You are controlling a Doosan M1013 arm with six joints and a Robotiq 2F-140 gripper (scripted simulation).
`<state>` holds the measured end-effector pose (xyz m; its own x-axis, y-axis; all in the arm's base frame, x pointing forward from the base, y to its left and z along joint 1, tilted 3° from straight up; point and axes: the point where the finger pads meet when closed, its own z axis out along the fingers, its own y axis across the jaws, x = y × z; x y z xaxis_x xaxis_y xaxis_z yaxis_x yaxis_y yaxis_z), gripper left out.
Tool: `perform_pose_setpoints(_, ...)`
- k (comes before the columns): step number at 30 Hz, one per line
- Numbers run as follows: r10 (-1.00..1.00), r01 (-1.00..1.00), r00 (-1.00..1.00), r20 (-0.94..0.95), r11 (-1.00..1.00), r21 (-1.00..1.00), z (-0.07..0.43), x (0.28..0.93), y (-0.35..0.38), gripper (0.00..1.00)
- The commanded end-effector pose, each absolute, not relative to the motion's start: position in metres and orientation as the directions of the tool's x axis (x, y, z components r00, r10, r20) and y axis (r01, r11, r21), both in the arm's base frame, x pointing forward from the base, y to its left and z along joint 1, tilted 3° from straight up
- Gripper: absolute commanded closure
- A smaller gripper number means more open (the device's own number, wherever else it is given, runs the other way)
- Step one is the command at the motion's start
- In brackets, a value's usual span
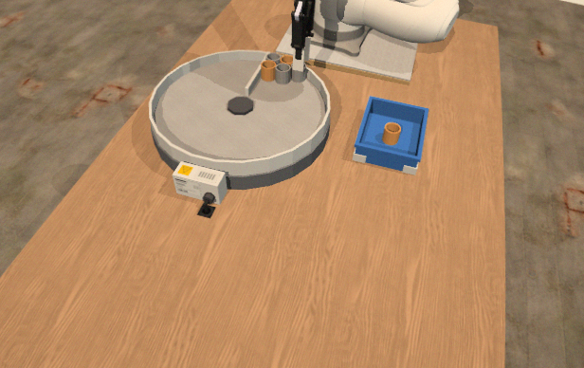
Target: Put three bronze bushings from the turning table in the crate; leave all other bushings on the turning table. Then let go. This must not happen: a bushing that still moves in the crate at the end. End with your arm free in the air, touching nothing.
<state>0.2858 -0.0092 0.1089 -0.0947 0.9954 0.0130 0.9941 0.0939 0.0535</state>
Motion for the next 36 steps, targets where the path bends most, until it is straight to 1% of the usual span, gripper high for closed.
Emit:
perform_pose_setpoints(1, 0.995, 0.994, -0.095, 0.013, 0.094, 0.053, 0.109, 0.286, -0.009, 0.72)
perform_pose_setpoints(23, 0.995, 0.994, -0.095, 0.013, 0.094, 0.053, 0.109, 0.286, -0.009, 0.72)
perform_pose_setpoints(36, 0.995, 0.994, -0.095, 0.013, 0.094, 0.053, 0.097, 0.286, -0.009, 0.72)
